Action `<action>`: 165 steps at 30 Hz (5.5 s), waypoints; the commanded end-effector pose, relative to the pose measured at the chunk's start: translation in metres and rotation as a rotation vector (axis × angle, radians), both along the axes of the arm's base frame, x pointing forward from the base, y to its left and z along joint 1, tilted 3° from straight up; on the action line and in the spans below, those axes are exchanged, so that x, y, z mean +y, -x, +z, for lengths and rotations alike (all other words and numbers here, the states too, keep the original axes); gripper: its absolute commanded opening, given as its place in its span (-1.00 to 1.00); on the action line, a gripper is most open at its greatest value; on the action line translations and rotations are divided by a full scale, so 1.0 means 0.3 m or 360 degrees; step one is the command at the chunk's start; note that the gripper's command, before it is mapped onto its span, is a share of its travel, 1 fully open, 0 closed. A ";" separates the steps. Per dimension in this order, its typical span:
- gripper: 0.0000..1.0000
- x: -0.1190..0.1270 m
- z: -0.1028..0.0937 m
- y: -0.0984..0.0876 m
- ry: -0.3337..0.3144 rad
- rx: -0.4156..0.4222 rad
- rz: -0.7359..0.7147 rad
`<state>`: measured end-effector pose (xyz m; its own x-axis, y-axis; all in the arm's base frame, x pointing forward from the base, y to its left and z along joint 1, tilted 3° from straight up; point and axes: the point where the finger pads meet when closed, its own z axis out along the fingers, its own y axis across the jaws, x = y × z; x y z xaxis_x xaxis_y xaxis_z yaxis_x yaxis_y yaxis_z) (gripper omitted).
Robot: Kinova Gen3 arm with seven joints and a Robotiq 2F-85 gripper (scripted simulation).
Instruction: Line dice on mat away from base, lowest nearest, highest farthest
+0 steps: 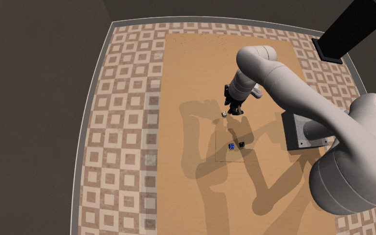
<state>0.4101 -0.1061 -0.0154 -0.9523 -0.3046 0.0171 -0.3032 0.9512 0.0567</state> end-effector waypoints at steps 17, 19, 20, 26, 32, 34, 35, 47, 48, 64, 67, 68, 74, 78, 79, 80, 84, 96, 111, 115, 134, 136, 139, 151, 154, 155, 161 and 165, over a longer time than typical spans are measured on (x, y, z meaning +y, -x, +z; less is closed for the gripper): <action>-0.30 0.000 0.000 -0.002 0.0000 -0.0003 0.0000; -0.30 0.000 -0.002 -0.002 0.0000 -0.0003 0.0000; -0.30 0.000 -0.004 -0.002 0.0000 -0.0003 0.0000; -0.30 0.000 -0.016 -0.002 0.0000 -0.0003 0.0000; -0.30 0.001 -0.034 -0.001 0.0000 -0.0003 0.0000; -0.30 0.001 -0.043 -0.001 0.0000 -0.0003 0.0000; -0.30 0.002 -0.048 -0.001 0.0000 -0.0003 0.0000; -0.30 0.004 -0.101 -0.001 0.0000 -0.0003 0.0000; -0.30 0.004 -0.106 -0.001 0.0000 -0.0003 0.0000; -0.30 0.006 -0.162 -0.001 0.0000 -0.0003 0.0000; -0.30 0.006 -0.167 -0.001 0.0000 -0.0003 0.0000; -0.30 0.007 -0.168 -0.001 0.0000 -0.0003 0.0000; -0.30 0.007 -0.172 -0.001 0.0000 -0.0003 0.0000; -0.30 0.007 -0.172 -0.001 0.0000 -0.0003 0.0000; -0.30 0.007 -0.172 -0.001 0.0000 -0.0003 0.0000; -0.30 0.007 -0.172 -0.001 0.0000 -0.0003 0.0000; -0.30 0.007 -0.172 -0.001 0.0000 -0.0003 0.0000; -0.30 0.007 -0.172 -0.001 0.0000 -0.0003 0.0000; -0.30 0.007 -0.172 -0.001 0.0000 -0.0003 0.0000; -0.30 0.007 -0.172 -0.001 0.0000 -0.0003 0.0000; -0.30 0.006 -0.172 -0.003 0.0000 -0.0003 0.0000; -0.30 0.006 -0.172 -0.003 0.0000 -0.0003 0.0000; -0.30 0.006 -0.172 -0.003 0.0000 -0.0003 0.0000; -0.30 0.006 -0.172 -0.003 0.0000 -0.0003 0.0000; -0.30 0.006 -0.172 -0.003 0.0000 -0.0003 0.0000; -0.30 0.006 -0.172 -0.003 0.0000 -0.0003 0.0000; -0.30 0.006 -0.172 -0.003 0.0000 -0.0003 0.0000; -0.30 0.006 -0.172 -0.003 0.0000 -0.0003 0.0000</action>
